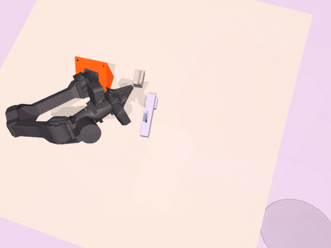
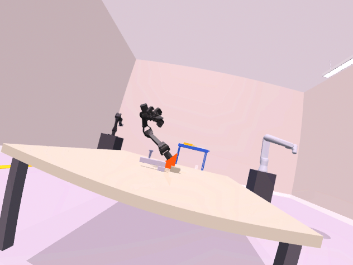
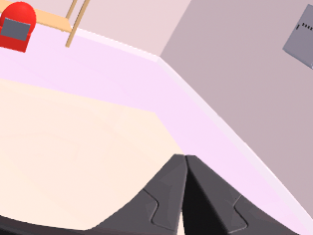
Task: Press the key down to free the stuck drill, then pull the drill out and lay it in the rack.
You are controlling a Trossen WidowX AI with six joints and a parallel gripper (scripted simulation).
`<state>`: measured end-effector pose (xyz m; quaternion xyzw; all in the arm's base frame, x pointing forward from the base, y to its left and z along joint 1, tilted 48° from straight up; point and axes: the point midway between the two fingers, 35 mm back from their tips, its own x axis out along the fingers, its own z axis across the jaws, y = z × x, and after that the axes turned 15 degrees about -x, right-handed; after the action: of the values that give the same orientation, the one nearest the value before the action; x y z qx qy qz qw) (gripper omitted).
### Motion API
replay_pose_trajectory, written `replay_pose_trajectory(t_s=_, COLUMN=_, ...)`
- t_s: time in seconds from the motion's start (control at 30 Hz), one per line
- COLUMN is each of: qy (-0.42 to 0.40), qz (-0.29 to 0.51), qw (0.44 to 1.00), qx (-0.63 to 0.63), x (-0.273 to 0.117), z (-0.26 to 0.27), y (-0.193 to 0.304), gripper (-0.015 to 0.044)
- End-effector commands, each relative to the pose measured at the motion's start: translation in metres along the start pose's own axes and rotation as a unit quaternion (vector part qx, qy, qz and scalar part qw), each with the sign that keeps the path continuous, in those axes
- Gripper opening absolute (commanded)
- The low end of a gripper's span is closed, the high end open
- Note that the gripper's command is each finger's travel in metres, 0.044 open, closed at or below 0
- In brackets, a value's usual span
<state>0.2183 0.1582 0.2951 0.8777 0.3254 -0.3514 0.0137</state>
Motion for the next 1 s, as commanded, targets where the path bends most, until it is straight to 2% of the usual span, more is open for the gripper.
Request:
replay_pose_trajectory(t_s=0.0, qy=-0.117, qz=0.19, qw=0.945, qx=0.239, x=0.039, z=0.036, y=0.061, gripper=0.0)
replay_pose_trajectory(t_s=0.23, qy=-0.145, qz=0.433, qw=0.793, qx=0.404, x=0.049, z=0.078, y=0.118, gripper=0.0)
replay_pose_trajectory(t_s=0.47, qy=-0.045, qz=0.667, qw=0.606, qx=0.432, x=0.039, z=0.099, y=0.169, gripper=0.0)
replay_pose_trajectory(t_s=0.53, qy=-0.031, qz=0.682, qw=0.592, qx=0.428, x=0.039, z=0.099, y=0.173, gripper=0.0)
replay_pose_trajectory(t_s=0.97, qy=-0.031, qz=0.682, qw=0.592, qx=0.428, x=0.039, z=0.099, y=0.173, gripper=0.0)
